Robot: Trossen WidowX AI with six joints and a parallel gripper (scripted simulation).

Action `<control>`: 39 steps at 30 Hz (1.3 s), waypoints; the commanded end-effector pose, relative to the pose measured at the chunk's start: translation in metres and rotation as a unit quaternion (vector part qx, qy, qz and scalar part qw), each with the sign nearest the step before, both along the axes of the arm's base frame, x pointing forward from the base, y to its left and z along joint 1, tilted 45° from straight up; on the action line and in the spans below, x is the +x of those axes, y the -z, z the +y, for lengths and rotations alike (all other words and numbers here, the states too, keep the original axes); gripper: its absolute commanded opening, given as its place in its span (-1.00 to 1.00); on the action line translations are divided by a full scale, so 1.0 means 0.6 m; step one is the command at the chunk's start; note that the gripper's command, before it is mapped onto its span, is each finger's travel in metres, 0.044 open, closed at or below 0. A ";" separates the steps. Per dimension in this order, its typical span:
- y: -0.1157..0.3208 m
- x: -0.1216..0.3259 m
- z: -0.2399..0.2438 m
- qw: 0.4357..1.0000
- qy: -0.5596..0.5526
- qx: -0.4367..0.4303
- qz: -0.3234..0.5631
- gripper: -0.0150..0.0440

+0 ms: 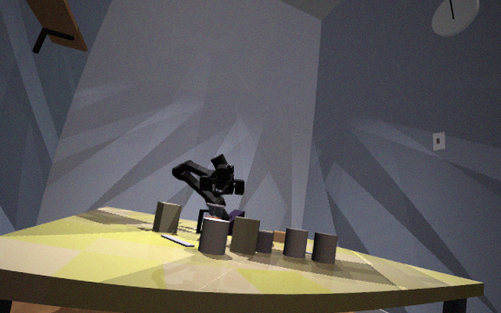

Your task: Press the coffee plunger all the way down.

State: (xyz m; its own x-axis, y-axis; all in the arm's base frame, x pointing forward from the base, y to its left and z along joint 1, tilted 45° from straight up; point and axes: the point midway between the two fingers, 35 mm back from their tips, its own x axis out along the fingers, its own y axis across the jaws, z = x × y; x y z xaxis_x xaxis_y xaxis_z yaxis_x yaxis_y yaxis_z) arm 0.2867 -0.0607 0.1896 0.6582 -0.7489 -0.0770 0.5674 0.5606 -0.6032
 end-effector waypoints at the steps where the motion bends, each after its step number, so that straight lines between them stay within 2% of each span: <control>1: 0.021 -0.006 -0.017 1.000 0.009 -0.009 0.020 -0.09; 39: 0.013 0.006 -0.014 1.000 0.002 -0.006 0.010 -0.09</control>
